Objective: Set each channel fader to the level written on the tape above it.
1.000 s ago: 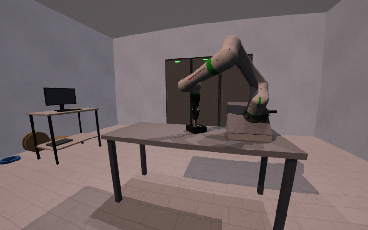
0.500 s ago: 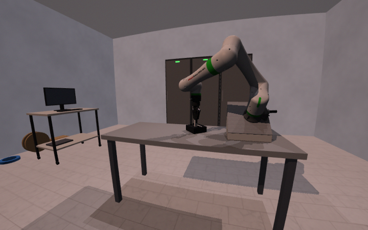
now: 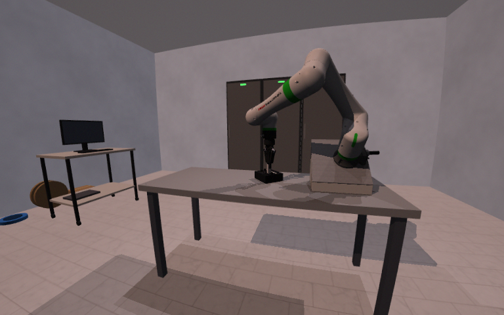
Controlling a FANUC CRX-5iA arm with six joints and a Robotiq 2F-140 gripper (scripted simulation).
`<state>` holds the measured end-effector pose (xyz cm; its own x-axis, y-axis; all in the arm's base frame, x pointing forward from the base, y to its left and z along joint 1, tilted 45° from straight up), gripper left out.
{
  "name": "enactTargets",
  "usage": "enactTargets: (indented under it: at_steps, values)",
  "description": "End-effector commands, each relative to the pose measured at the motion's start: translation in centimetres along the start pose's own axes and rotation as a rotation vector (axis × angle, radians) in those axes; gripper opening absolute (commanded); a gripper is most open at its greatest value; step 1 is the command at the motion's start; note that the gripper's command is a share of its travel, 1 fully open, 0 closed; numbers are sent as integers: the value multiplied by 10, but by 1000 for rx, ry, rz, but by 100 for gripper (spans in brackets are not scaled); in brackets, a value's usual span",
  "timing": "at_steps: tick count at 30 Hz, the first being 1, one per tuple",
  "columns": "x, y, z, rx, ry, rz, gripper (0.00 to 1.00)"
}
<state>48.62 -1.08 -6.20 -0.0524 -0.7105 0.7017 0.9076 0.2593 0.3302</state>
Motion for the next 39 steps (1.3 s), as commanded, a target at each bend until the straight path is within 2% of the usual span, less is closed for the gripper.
enactTargets:
  at_steps: [1, 39]
  values:
    - [0, -1, -1, 0, 0, 0, 0]
    - [0, -7, -2, 0, 0, 0, 0]
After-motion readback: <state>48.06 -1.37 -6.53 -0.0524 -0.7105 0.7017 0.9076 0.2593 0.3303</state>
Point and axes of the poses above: the point where the finger pads meet when closed, its own x axis back along the fingers, its own z axis across the jaws, y = z × x, the point moved 3 cm from there along x, back along the fingers, and after that the axes turned 13 degrees about -x, right-handed, at the moved point
